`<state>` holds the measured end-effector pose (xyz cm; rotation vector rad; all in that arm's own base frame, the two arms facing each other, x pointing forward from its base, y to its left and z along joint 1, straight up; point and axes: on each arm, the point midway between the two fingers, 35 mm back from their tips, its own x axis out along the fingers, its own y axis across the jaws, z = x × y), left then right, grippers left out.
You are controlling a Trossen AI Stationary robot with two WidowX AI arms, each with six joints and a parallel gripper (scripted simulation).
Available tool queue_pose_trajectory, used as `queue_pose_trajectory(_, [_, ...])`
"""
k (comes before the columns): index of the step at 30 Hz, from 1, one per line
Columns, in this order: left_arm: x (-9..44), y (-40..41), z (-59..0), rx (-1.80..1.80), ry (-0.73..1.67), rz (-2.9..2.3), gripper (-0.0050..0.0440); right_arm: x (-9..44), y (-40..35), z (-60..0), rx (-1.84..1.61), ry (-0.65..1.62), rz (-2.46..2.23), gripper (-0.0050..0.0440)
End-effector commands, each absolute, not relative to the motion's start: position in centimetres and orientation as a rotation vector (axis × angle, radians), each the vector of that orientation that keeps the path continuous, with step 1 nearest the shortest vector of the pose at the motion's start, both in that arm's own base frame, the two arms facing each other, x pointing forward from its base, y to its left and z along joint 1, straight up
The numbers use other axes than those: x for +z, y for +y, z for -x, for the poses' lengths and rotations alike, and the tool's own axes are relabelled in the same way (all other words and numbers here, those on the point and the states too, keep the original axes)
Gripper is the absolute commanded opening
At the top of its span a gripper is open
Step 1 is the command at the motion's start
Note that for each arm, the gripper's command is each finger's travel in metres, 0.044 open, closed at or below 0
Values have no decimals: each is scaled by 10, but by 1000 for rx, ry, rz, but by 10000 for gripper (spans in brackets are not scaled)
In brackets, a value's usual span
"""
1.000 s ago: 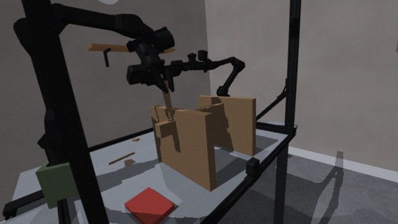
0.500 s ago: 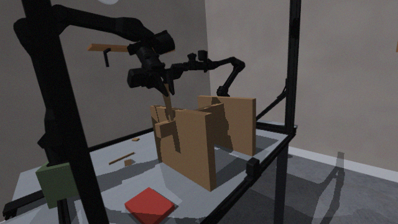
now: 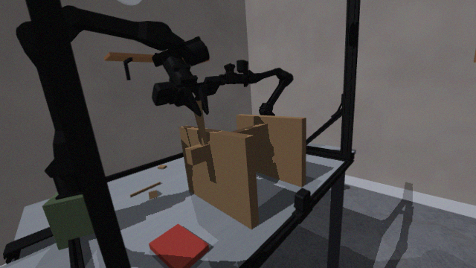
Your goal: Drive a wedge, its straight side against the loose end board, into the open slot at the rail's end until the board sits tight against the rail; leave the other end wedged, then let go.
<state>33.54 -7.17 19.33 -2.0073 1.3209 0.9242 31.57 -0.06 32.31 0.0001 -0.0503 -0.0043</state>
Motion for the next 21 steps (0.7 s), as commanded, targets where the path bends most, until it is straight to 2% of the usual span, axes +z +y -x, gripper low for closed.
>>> queue_pose_trajectory(1, [193, -72, -335, 924, 1321, 2007, 0, 323, -1, -316, -4, -50, 0, 440])
queue_pose_trajectory(21, [178, -71, -336, 924, 1321, 2007, 0, 323, -1, -316, -4, -50, 0, 440])
